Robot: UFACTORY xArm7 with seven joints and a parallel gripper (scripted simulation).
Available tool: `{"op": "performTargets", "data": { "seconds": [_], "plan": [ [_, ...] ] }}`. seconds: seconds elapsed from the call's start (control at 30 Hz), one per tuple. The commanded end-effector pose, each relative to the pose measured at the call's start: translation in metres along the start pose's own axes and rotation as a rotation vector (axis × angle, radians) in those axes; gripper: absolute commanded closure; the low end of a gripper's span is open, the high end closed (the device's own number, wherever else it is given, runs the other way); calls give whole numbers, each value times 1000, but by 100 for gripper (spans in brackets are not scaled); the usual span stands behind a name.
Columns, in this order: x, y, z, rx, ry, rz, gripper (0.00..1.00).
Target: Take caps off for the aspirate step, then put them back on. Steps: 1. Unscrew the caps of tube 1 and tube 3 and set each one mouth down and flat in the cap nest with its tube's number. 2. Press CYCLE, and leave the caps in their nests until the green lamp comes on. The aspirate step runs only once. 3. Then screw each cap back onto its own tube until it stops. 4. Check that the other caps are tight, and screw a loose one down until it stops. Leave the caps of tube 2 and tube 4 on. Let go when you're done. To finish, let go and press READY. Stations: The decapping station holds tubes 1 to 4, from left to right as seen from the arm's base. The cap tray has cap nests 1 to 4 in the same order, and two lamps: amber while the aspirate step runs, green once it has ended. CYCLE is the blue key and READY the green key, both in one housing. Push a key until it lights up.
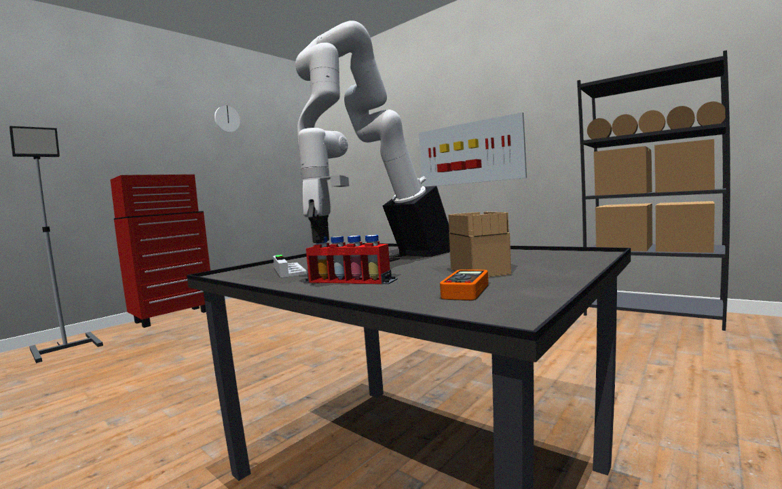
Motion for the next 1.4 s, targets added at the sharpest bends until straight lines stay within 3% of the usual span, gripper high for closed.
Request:
{"op": "performTargets", "data": {
  "seconds": [0.0, 0.23, 1.27, 1.3, 1.37],
  "plan": [
    [1, -1, -1, -2, 0, -3, 100],
    [1, -1, -1, -2, 0, -3, 100],
    [1, -1, -1, -1, 489, -3, 100],
    [1, -1, -1, -1, 489, -3, 54],
    [1, -1, -1, -1, 489, -3, 54]
  ]
}}
Point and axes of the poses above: the point where the finger pads meet when closed, its own y axis out along the fingers, its own x axis across the jaws, z = x × y, the point moved 10 cm from there along -y, back along the fingers, and after that the axes turned 8 degrees about -y, right-handed, at the moved point
